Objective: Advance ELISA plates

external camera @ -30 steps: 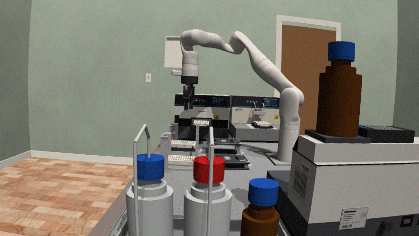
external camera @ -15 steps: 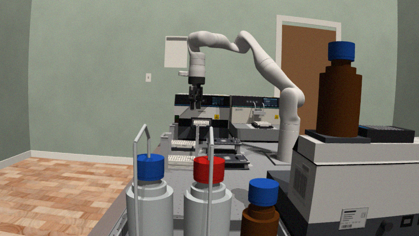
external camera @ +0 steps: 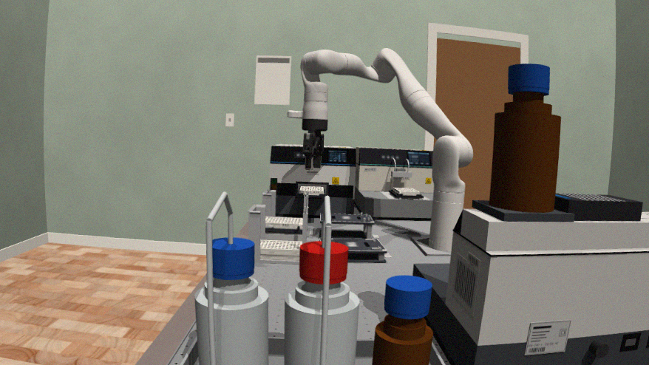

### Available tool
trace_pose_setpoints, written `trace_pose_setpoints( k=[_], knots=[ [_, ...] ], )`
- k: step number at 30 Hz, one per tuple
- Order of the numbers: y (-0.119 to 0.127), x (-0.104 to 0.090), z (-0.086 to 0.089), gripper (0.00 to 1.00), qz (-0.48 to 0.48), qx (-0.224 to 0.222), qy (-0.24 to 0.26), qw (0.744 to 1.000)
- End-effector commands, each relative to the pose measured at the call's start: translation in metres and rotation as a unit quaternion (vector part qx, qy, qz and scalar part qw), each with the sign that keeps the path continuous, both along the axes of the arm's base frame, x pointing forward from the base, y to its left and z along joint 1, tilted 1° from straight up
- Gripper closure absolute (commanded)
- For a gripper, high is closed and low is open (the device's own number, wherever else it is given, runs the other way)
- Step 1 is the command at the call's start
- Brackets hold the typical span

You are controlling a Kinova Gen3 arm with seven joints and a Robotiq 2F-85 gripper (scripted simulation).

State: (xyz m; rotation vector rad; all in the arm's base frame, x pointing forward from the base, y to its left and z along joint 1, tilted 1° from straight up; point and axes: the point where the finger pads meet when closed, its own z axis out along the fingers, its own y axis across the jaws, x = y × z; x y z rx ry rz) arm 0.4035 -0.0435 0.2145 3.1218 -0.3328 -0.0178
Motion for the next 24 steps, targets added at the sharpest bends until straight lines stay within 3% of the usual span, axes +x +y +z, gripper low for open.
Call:
trace_pose_setpoints(
  k=[1,20,24],
  knots=[
    [-0.01,-0.01,-0.001,0.0,-0.063,0.001,0.002,0.998],
    [-0.041,-0.046,0.001,0.0,-0.053,0.001,0.002,0.999],
    [-0.05,-0.054,0.001,0.0,-0.121,0.001,0.001,0.993]
  ],
)
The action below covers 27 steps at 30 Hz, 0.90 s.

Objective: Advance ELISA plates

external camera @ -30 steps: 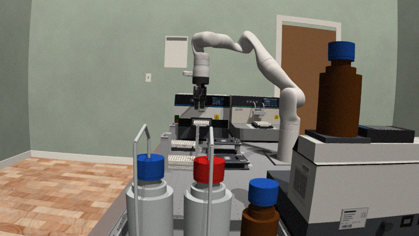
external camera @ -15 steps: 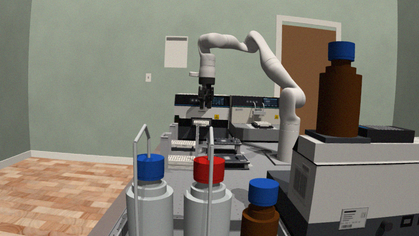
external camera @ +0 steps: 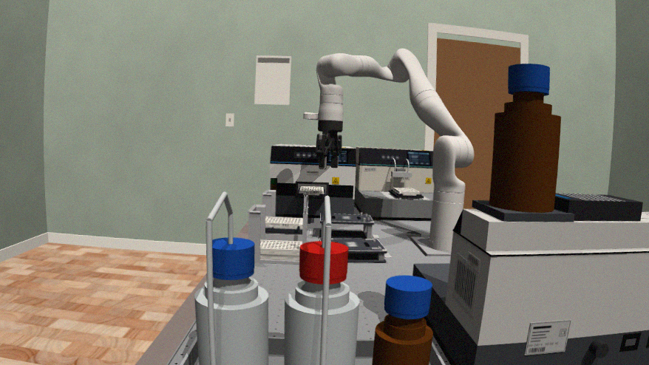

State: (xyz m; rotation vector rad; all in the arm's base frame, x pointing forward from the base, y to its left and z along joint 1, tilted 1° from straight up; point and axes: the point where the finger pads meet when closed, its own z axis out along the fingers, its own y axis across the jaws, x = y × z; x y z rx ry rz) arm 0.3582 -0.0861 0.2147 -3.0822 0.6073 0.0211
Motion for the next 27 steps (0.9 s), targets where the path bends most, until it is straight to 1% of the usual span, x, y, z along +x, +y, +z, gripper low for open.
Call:
trace_pose_setpoints(
  k=[1,11,16,17,19,27],
  knots=[
    [-0.009,-0.011,0.001,0.0,-0.032,0.0,-0.001,0.999],
    [-0.034,-0.038,0.0,0.0,-0.024,-0.001,0.004,1.0],
    [-0.038,-0.043,0.001,0.0,-0.024,-0.001,0.003,1.0],
    [-0.039,-0.043,0.001,0.0,-0.052,0.0,-0.001,0.999],
    [-0.045,-0.048,0.0,0.0,-0.094,-0.001,0.001,0.996],
    [-0.065,-0.069,0.001,0.0,-0.082,-0.004,0.003,0.997]
  ],
)
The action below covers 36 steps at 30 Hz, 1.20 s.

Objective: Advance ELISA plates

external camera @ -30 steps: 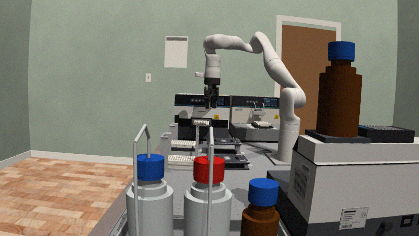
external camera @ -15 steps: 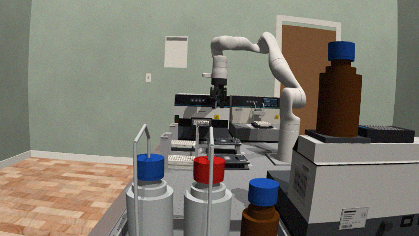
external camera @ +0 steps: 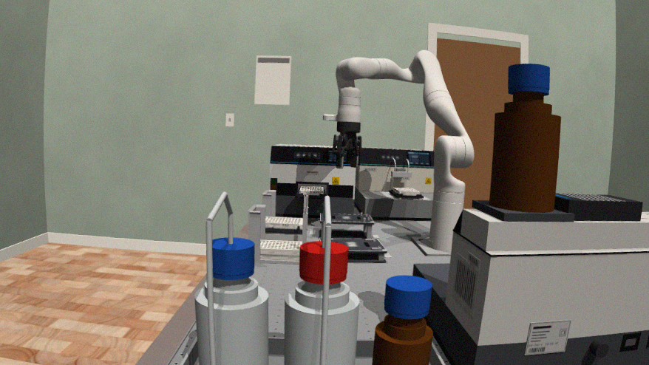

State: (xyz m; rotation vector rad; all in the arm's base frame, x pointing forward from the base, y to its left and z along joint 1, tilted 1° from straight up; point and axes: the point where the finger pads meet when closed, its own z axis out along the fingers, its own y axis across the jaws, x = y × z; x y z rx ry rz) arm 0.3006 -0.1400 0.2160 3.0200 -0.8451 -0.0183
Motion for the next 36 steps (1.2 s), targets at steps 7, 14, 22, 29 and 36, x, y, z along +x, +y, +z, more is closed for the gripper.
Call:
trace_pose_setpoints(
  k=[7,14,22,29,36],
  knots=[
    [-0.023,-0.023,0.0,0.0,-0.004,-0.002,0.002,1.0],
    [-0.033,-0.036,0.001,0.0,-0.072,0.002,-0.001,0.997],
    [-0.051,-0.053,0.0,0.0,-0.063,-0.004,0.002,0.998],
    [-0.065,-0.067,0.0,0.0,-0.063,-0.004,0.002,0.998],
    [-0.078,-0.082,0.001,0.0,-0.123,-0.004,0.002,0.992]
  ],
)
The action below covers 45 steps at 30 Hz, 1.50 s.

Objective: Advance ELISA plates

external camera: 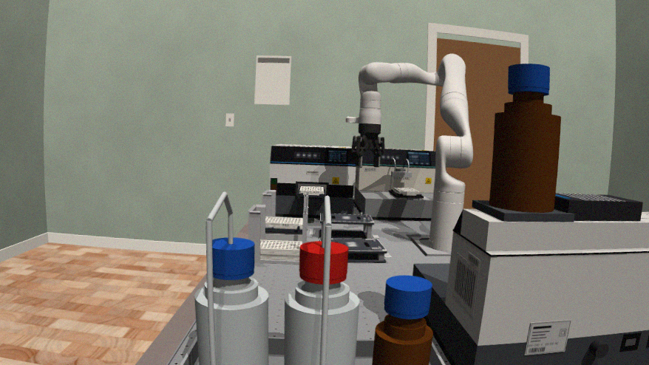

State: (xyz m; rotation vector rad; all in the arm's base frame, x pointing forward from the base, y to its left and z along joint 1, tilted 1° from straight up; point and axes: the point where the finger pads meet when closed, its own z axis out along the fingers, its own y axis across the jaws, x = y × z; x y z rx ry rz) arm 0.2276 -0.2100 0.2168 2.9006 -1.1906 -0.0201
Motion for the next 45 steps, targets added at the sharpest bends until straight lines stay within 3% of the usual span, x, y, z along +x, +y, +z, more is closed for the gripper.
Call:
trace_pose_setpoints(
  k=[1,13,16,32,36,38,45],
  knots=[
    [-0.008,-0.009,0.0,0.0,-0.006,-0.003,0.002,1.0],
    [-0.034,-0.035,0.001,0.0,-0.007,-0.004,0.0,1.0],
    [-0.038,-0.04,0.001,0.0,-0.078,0.001,-0.002,0.997],
    [-0.073,-0.076,0.002,0.0,-0.068,-0.004,0.0,0.998],
    [-0.072,-0.078,0.002,0.0,-0.098,0.0,-0.003,0.995],
    [-0.072,-0.085,0.001,0.0,-0.136,0.0,-0.001,0.991],
    [-0.081,-0.11,0.001,0.0,-0.124,-0.005,0.002,0.992]
  ],
)
